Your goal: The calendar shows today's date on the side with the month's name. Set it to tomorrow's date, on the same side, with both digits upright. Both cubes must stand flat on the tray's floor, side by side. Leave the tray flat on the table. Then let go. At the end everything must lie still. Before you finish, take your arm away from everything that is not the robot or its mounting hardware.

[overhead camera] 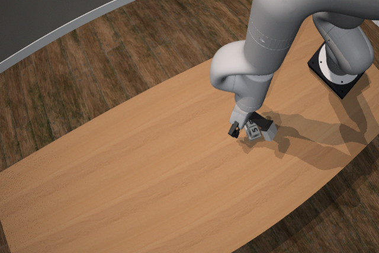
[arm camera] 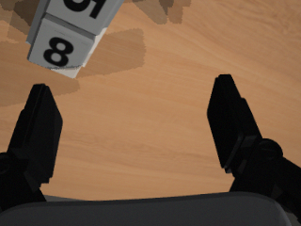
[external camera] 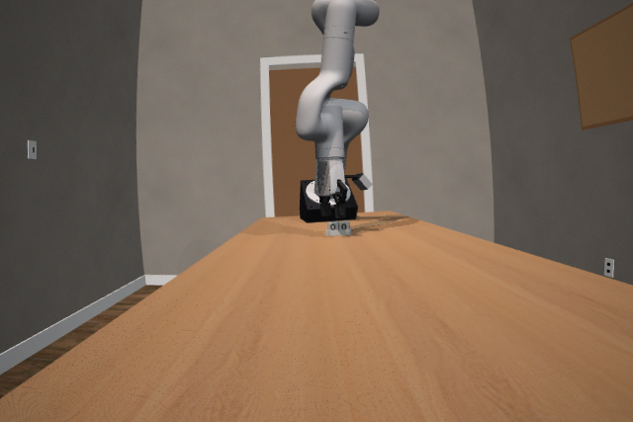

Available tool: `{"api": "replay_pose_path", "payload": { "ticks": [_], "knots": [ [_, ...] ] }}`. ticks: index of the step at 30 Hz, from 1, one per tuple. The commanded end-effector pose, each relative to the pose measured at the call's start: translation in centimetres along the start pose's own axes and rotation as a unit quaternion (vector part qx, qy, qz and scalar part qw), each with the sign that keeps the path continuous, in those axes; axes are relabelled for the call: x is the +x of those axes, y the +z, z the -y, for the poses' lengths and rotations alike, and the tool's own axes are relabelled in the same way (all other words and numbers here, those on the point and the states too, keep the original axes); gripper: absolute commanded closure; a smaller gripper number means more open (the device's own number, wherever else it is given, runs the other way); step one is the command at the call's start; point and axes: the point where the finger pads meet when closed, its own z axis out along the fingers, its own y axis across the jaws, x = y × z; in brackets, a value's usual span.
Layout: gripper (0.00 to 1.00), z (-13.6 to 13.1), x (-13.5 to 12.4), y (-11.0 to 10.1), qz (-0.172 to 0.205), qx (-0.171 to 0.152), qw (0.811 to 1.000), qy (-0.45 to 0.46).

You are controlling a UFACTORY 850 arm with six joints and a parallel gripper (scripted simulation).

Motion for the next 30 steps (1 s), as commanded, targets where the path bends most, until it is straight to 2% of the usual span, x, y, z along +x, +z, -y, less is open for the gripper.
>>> {"api": "replay_pose_path", "payload": {
  "ticks": [1, 8, 16, 23, 30],
  "knots": [
    [0.0, -0.23, -0.07, -0.02, -0.003, 0.002, 0.998, 0.056],
    [0.0, -0.31, -0.08, -0.02, -0.003, 0.002, 0.997, 0.078],
    [0.0, -0.69, -0.17, 0.0, -0.002, 0.002, 0.981, 0.193],
    [0.0, -0.73, -0.18, 0.0, -0.002, 0.002, 0.978, 0.207],
    [0.0, -1.09, -0.26, 0.01, -0.002, 0.003, 0.95, 0.312]
  ]
}}
